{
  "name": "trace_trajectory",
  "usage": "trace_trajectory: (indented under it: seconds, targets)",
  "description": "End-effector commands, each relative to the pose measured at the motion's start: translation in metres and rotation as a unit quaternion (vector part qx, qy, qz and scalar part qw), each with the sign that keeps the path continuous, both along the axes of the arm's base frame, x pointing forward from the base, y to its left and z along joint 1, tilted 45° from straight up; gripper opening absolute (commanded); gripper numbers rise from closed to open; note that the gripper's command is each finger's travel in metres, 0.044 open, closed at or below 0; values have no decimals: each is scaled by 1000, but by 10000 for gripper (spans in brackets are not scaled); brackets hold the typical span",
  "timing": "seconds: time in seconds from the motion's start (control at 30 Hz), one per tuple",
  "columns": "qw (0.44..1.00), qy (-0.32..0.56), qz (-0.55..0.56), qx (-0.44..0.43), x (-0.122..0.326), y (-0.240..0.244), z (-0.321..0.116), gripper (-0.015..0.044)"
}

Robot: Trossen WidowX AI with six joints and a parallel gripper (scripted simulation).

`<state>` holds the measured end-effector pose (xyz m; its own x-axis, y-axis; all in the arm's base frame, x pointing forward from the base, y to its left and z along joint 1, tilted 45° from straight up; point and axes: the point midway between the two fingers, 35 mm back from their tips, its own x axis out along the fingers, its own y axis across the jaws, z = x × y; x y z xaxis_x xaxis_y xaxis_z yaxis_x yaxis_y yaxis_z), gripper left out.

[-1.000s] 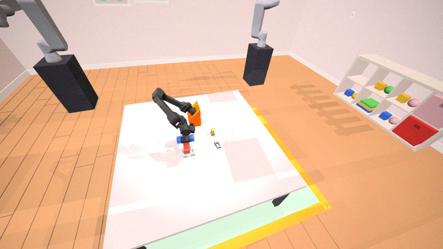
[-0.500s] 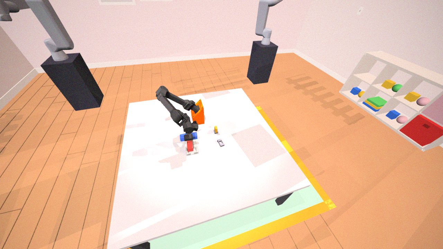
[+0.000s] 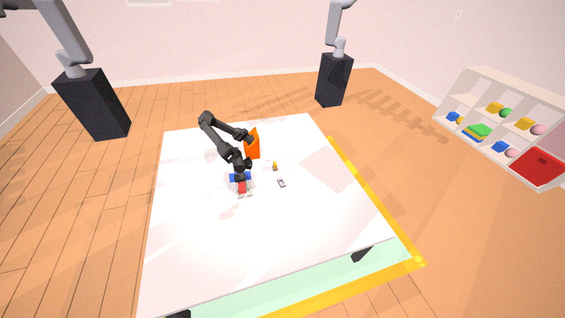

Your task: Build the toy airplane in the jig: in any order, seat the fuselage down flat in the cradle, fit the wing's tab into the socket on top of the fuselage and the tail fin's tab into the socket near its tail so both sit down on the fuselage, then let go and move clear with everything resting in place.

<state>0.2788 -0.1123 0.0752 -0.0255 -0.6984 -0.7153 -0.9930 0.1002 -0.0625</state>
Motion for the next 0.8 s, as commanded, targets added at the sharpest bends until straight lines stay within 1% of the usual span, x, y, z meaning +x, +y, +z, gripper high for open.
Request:
trace_trajectory:
  seconds: [0.0,0.53,0.7,0.77]
  targets:
    - [1000,4,2,-2,-1,-5,-5,195]
    - [1000,4,2,-4,-2,-18,-18,195]
    - [1000,1,0,-1,-2,-17,-17,161]
    - [1000,1,0,-1,-2,-17,-17,109]
